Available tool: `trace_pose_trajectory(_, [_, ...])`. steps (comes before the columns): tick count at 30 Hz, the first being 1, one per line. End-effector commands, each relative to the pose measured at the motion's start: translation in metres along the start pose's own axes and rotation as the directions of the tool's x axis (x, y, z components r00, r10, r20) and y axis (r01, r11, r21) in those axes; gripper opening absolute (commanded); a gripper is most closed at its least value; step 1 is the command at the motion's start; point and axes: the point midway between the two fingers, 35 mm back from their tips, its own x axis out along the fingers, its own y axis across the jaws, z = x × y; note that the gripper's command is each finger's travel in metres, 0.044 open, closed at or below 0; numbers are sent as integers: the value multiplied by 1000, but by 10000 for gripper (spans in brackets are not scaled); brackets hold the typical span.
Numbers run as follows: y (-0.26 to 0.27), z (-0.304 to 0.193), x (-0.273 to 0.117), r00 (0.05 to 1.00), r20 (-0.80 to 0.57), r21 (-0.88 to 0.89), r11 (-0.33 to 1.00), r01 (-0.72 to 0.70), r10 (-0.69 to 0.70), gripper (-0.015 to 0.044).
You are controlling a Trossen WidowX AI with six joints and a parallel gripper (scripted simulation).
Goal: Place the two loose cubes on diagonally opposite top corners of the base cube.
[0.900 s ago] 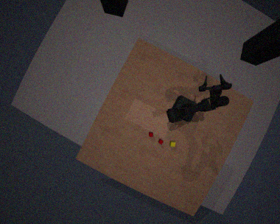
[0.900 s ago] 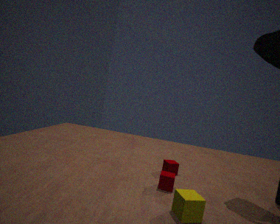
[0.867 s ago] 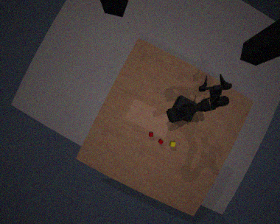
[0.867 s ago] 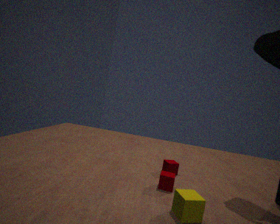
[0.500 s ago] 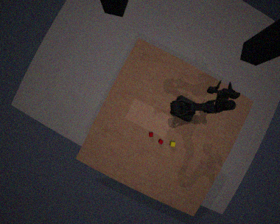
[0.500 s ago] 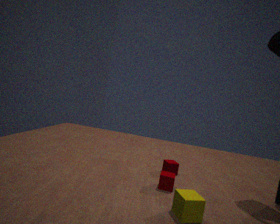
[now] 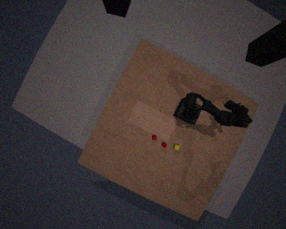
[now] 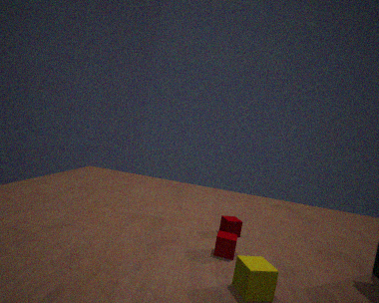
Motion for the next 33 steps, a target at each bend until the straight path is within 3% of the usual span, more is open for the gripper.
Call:
trace_pose_trajectory(1, [-37,-20,-13,988,-99,14,992,123,-121,265])
trace_pose_trajectory(8, [-94,-66,-54,906,-299,32,946,323,-299,265])
trace_pose_trajectory(17, [-141,-127,-132,717,-551,30,849,528,-426,265])
trace_pose_trajectory(25, [-154,-177,-216,515,-743,25,751,660,-427,265])
trace_pose_trajectory(33, [-137,-217,-305,328,-885,35,656,754,-330,265])
